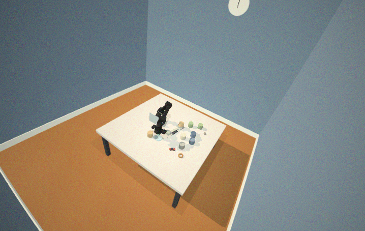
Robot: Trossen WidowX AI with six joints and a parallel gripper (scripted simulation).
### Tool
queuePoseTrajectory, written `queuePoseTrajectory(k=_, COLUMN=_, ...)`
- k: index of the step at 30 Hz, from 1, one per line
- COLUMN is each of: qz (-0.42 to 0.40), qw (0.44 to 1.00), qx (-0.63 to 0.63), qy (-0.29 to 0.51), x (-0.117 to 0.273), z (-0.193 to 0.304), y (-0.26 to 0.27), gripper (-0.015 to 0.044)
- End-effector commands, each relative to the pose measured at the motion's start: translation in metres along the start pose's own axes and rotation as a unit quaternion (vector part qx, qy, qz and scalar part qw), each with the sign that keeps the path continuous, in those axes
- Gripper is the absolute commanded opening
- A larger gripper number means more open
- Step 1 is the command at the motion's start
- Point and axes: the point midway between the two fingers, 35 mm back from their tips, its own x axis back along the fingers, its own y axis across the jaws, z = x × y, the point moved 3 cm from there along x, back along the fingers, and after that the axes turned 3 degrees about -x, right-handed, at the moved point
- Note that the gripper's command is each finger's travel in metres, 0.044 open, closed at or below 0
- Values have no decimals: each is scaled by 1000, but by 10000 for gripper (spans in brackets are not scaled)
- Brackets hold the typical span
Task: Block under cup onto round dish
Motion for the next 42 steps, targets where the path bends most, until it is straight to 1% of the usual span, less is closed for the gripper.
queuePoseTrajectory(k=1, qz=-1, qw=1000, qx=4, qy=-3, x=-9, z=0, y=1, gripper=0)
queuePoseTrajectory(k=7, qz=-1, qw=1000, qx=5, qy=-3, x=-36, z=0, y=1, gripper=0)
queuePoseTrajectory(k=25, qz=-1, qw=1000, qx=5, qy=-2, x=-57, z=0, y=1, gripper=0)
queuePoseTrajectory(k=26, qz=0, qw=1000, qx=8, qy=-5, x=-53, z=-1, y=1, gripper=26)
queuePoseTrajectory(k=40, qz=0, qw=1000, qx=8, qy=-5, x=-53, z=-1, y=1, gripper=394)
queuePoseTrajectory(k=42, qz=0, qw=1000, qx=7, qy=-5, x=-40, z=-1, y=2, gripper=440)
